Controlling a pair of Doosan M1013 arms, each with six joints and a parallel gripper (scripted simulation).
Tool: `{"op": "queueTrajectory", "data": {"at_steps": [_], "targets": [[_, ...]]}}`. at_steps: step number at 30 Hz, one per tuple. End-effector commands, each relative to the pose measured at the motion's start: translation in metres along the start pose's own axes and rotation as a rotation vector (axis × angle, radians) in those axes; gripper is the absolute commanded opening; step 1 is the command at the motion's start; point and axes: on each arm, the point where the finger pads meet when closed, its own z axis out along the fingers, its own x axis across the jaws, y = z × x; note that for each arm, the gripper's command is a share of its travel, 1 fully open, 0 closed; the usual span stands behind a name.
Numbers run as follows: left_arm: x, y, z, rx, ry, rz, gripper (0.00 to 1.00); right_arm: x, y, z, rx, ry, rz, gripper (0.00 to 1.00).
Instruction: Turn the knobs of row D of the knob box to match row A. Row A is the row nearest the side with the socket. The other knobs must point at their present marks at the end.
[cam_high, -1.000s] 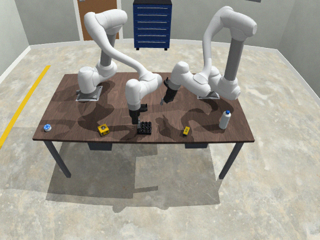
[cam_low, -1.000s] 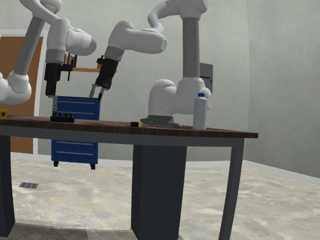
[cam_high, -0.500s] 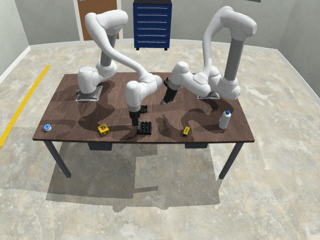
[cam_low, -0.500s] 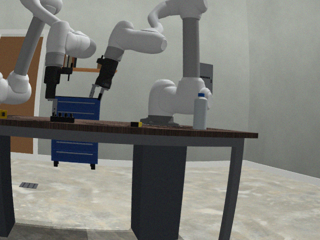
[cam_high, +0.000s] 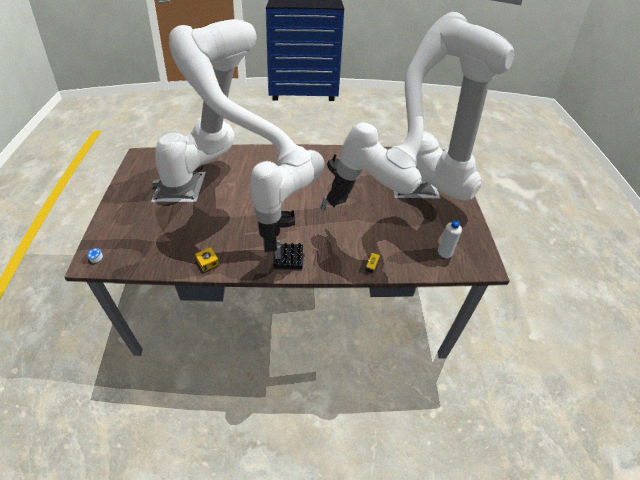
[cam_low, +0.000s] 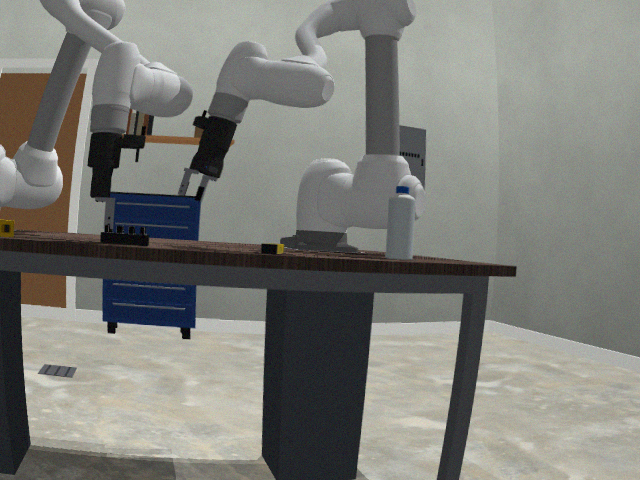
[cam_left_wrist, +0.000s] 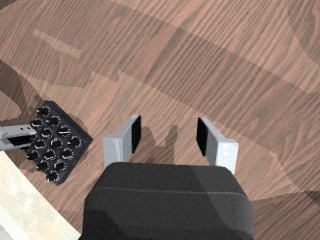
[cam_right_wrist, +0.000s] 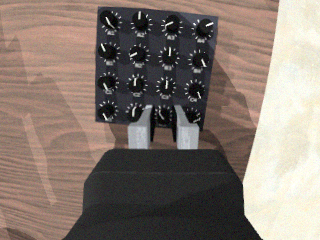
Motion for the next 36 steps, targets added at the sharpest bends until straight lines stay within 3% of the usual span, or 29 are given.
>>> {"op": "queueTrajectory", "data": {"at_steps": [1,24,36], "targets": [[-0.0005,0.0,-0.0005,0.0,-0.001,0.0,1.0,0.0004,-0.0004,-0.001,0.001,0.001,0.0,0.3],[-0.0005,0.0,-0.0005,0.0,-0.001,0.0,1.0,0.0004,-0.0004,-0.001,0.001,0.001,-0.009,0.3],[-0.0005,0.0,-0.0005,0.0,-0.001,0.0,1.0,0.0004,-0.0004,-0.001,0.001,0.001,-0.097,0.3]]}}
